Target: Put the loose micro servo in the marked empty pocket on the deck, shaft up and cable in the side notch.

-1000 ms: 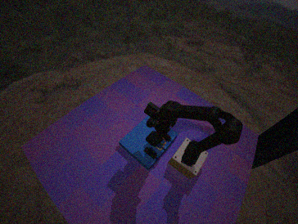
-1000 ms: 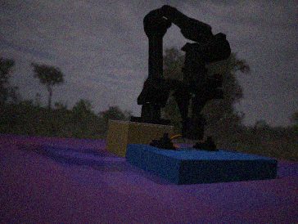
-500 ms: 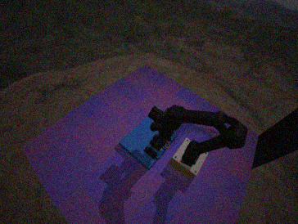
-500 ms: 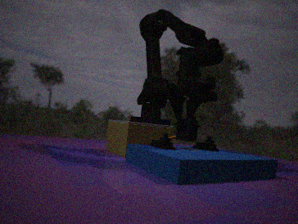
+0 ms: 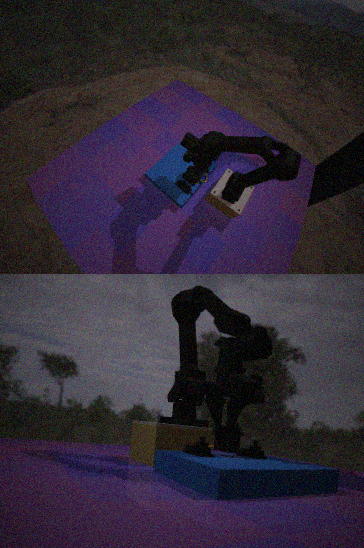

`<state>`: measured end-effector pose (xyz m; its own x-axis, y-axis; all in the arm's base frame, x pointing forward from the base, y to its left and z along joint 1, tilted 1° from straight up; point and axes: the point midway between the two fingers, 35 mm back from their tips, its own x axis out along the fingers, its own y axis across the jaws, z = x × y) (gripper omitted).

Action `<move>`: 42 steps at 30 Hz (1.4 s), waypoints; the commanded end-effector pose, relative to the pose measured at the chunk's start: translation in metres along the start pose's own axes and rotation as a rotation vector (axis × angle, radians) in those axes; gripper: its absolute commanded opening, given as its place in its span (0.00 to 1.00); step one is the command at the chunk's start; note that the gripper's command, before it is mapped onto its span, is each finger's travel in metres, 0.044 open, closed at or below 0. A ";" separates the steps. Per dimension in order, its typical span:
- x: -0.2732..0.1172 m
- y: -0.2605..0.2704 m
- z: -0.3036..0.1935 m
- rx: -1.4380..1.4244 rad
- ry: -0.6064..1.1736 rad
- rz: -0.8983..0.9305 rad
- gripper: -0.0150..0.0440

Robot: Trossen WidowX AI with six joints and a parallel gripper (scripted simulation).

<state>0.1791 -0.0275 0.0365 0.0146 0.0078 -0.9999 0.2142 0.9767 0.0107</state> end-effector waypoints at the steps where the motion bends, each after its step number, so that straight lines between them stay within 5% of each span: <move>1: 0.000 0.000 0.000 0.006 -0.002 0.001 0.25; 42: 0.035 0.000 0.000 0.006 -0.001 0.001 0.25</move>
<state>0.1796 -0.0270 0.0047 0.0147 0.0098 -0.9998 0.2188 0.9757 0.0128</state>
